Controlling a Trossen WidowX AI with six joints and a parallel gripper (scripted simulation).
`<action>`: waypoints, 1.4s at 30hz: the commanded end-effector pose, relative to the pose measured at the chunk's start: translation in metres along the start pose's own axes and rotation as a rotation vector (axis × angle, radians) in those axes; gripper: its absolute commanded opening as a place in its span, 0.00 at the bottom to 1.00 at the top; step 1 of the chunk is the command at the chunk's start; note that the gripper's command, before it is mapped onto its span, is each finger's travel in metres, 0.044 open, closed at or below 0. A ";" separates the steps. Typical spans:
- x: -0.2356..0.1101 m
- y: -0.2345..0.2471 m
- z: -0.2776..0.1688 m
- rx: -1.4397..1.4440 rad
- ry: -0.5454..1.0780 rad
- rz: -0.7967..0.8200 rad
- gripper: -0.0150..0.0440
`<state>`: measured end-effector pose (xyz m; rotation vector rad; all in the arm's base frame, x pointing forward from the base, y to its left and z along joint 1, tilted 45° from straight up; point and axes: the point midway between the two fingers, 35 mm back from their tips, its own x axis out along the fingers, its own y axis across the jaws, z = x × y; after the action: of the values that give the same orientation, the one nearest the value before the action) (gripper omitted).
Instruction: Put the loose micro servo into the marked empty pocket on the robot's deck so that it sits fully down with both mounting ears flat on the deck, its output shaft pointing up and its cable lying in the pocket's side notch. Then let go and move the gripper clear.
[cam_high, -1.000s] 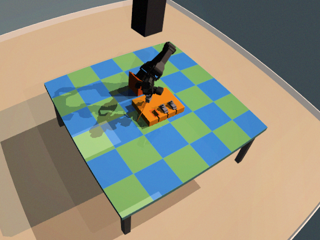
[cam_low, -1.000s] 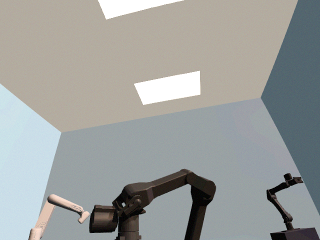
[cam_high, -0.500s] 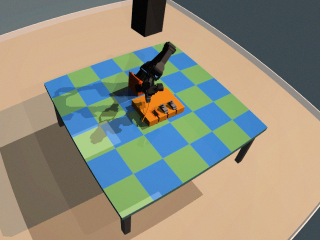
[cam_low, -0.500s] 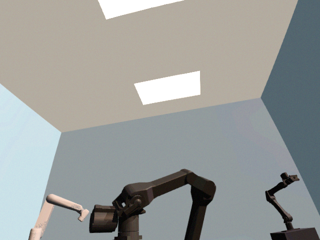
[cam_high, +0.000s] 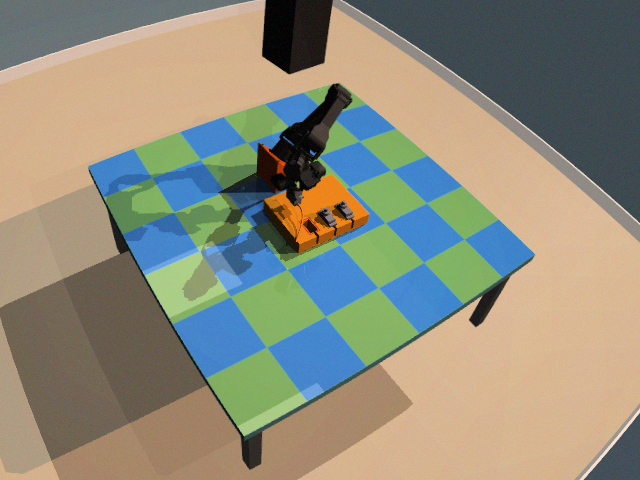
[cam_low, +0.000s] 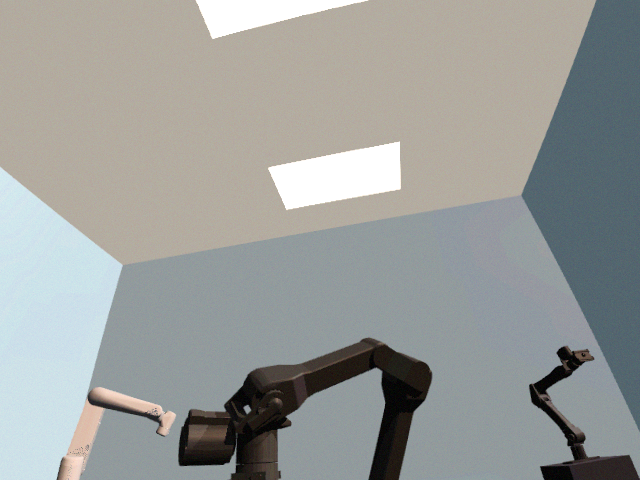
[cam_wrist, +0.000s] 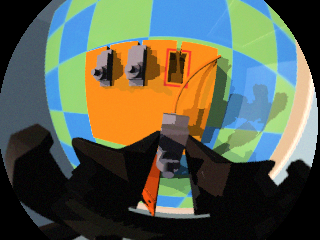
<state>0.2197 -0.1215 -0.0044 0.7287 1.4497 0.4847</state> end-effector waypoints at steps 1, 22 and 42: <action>0.000 -0.001 0.002 -0.020 0.001 -0.003 0.25; -0.001 0.002 0.080 -0.023 -0.002 -0.003 0.25; 0.011 0.003 0.110 -0.024 -0.003 -0.002 0.25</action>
<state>0.3296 -0.1328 -0.0090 0.6986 1.4377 0.4989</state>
